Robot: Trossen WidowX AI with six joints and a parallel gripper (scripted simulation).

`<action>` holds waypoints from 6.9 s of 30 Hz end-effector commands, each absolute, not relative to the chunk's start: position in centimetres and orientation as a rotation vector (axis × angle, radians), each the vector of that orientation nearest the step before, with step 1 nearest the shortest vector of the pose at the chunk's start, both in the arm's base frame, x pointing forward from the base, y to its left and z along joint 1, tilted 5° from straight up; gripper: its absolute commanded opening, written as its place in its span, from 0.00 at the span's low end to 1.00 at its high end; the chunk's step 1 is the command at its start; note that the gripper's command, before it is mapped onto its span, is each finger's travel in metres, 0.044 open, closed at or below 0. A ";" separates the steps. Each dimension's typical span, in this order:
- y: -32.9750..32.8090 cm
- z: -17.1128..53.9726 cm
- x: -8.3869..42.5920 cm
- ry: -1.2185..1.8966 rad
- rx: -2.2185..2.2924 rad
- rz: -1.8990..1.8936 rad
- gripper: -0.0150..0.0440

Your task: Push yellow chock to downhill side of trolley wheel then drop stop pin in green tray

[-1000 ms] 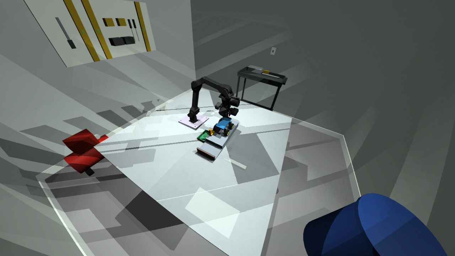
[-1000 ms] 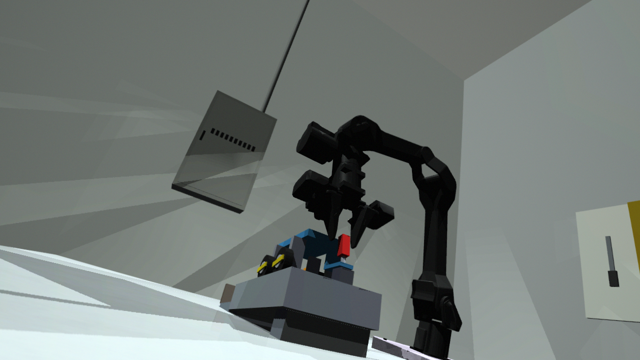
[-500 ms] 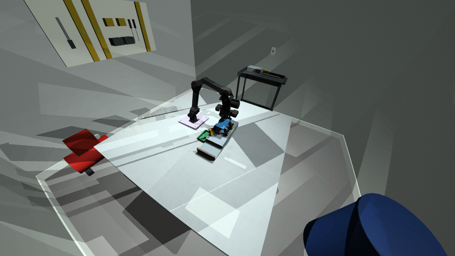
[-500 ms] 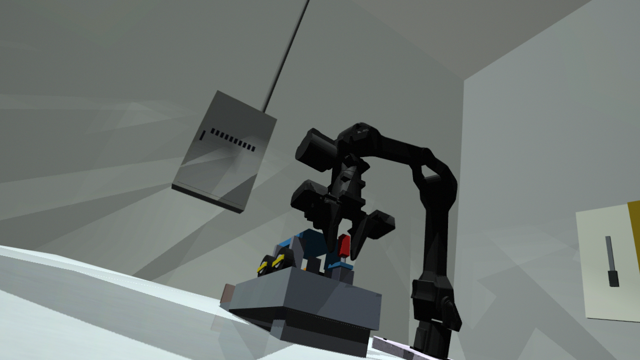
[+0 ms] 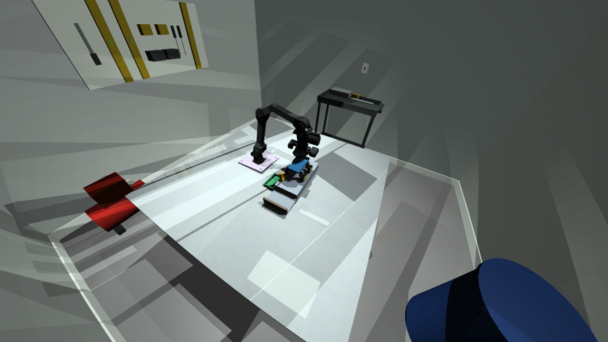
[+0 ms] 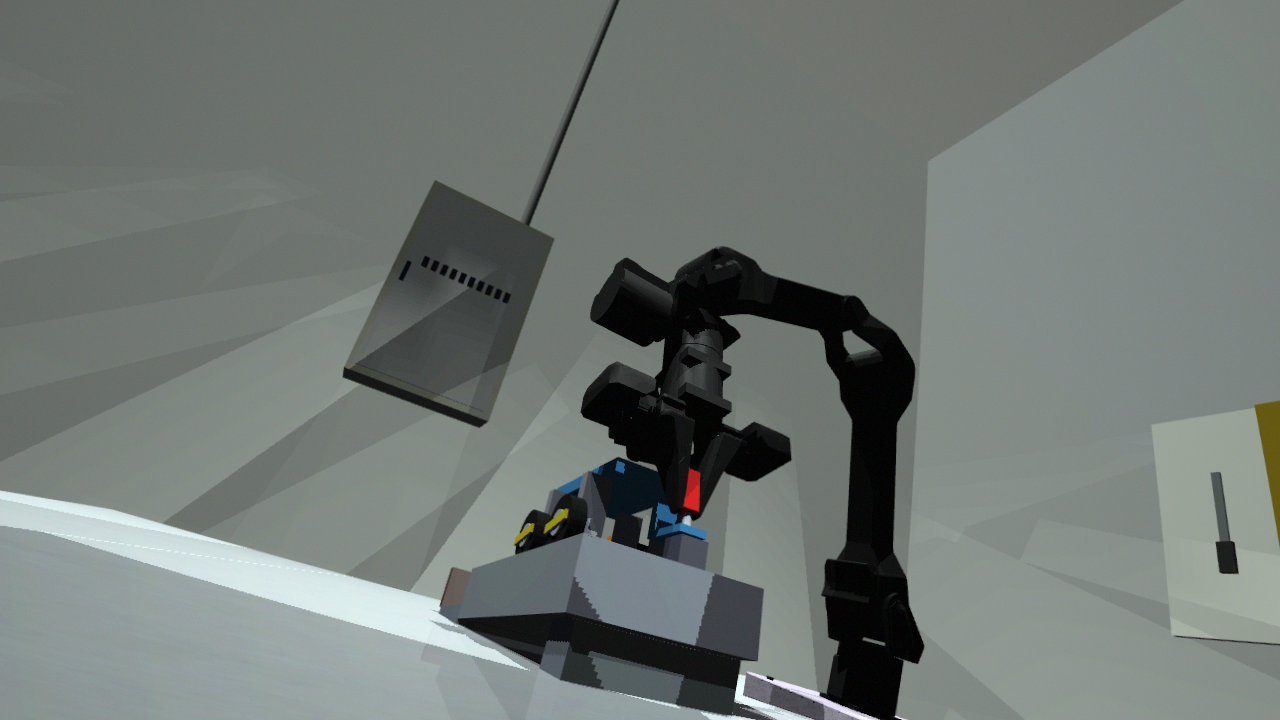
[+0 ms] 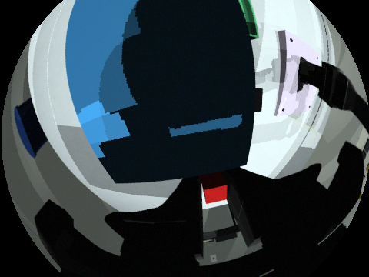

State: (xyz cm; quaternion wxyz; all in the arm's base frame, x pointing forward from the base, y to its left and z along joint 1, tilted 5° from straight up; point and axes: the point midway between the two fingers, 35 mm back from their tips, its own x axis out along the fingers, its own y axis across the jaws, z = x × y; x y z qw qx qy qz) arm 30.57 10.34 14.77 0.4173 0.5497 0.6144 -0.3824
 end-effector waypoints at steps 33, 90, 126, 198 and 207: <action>9.6 17.3 30.6 1.544 1.385 -0.960 0.25; 11.9 19.6 25.5 1.549 1.386 -0.962 0.25; 4.2 17.7 23.1 1.545 1.380 -0.968 0.25; -9.2 14.3 23.9 0.833 1.910 -1.846 0.25; -9.0 14.3 23.9 0.549 2.038 -2.042 0.25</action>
